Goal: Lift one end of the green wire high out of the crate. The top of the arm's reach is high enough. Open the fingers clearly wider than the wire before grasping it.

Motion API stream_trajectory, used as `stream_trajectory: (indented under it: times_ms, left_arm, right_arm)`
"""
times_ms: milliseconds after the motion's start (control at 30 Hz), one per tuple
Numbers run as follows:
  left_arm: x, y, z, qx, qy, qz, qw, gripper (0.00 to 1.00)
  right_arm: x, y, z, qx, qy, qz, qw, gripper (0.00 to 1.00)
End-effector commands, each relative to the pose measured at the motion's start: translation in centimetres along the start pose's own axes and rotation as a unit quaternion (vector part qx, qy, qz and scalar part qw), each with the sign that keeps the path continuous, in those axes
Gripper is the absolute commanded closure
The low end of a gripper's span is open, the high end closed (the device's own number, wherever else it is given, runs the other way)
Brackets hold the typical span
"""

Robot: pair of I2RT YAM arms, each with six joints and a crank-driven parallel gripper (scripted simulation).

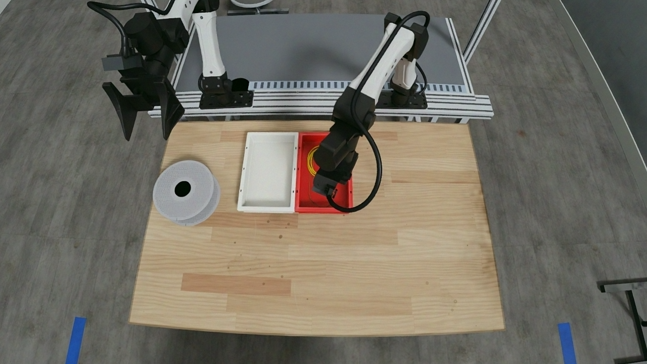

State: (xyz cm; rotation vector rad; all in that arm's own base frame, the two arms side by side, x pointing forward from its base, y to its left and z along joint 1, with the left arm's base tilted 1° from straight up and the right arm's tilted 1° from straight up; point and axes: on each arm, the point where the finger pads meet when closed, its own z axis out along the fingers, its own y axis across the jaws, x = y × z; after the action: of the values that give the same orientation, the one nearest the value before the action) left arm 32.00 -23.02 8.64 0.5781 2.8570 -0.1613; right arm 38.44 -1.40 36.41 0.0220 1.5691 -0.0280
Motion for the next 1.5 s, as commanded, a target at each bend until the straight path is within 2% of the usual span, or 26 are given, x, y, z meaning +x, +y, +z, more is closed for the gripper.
stream_trajectory:
  times_ms: [0,567,967,1467]
  left_arm:
    - [-0.1,-0.3,2.3,0.003,-0.001,-0.001,1.0,0.7]
    - [1.1,-0.4,6.0,0.003,-0.001,-0.001,1.0,0.7]
    - [1.6,-0.1,6.6,0.003,-0.001,-0.001,1.0,0.7]
    - [1.5,0.2,5.8,0.003,-0.001,-0.001,1.0,0.7]
  right_arm:
    - [0.4,0.2,-0.2,-0.001,0.001,0.002,1.0,0.0]
    - [0.4,0.2,-0.2,-0.001,0.001,0.002,1.0,0.0]
    - [0.4,0.2,-0.2,-0.001,0.001,0.002,1.0,0.0]
    - [0.4,0.2,-0.2,-0.001,0.001,0.002,1.0,0.0]
